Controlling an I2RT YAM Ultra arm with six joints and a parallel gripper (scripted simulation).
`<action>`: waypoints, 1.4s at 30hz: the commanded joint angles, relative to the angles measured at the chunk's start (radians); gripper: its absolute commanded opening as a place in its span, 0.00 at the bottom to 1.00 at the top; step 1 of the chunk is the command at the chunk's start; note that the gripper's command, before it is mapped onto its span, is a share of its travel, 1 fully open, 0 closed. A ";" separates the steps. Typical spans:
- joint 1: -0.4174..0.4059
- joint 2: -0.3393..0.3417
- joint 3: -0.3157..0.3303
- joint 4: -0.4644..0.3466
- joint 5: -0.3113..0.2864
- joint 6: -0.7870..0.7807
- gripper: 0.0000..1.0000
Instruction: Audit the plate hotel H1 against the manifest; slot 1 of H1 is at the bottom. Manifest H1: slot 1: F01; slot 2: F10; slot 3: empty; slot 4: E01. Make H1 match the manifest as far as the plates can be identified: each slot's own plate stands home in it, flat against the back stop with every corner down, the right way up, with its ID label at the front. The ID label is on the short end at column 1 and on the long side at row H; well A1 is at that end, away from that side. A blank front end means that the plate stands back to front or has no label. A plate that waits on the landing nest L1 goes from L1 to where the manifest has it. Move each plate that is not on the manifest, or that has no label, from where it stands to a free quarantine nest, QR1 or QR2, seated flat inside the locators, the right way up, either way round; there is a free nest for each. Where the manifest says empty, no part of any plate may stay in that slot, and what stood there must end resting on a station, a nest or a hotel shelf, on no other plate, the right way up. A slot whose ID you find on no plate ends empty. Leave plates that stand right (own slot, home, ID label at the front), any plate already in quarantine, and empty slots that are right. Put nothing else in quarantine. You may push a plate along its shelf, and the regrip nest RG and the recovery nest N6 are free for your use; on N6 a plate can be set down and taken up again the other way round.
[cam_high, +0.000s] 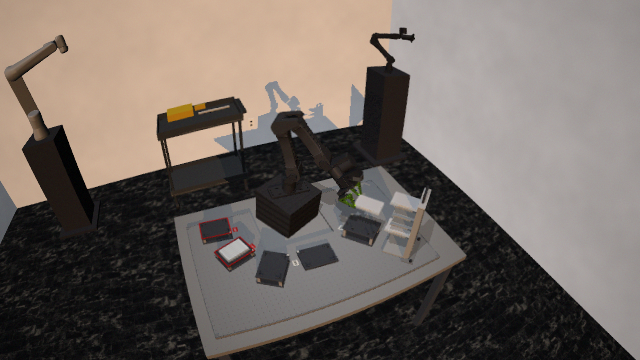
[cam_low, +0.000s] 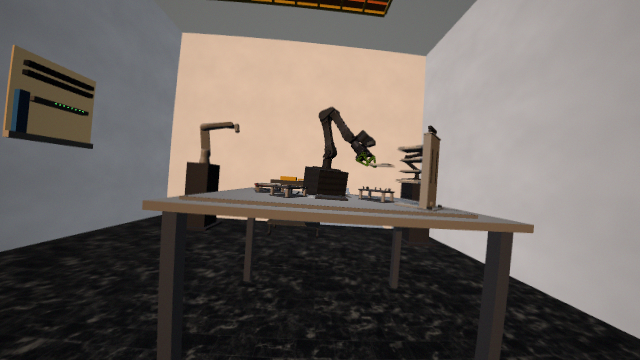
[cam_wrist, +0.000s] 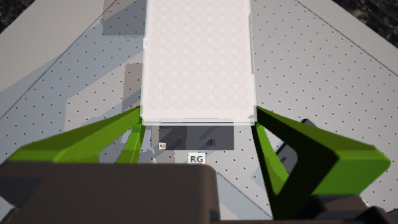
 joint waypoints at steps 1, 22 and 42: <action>-0.001 0.004 -0.002 0.061 0.002 0.000 0.86; -0.002 0.054 -0.034 0.144 0.001 -0.001 0.86; -0.003 0.067 -0.039 0.161 0.000 -0.002 0.86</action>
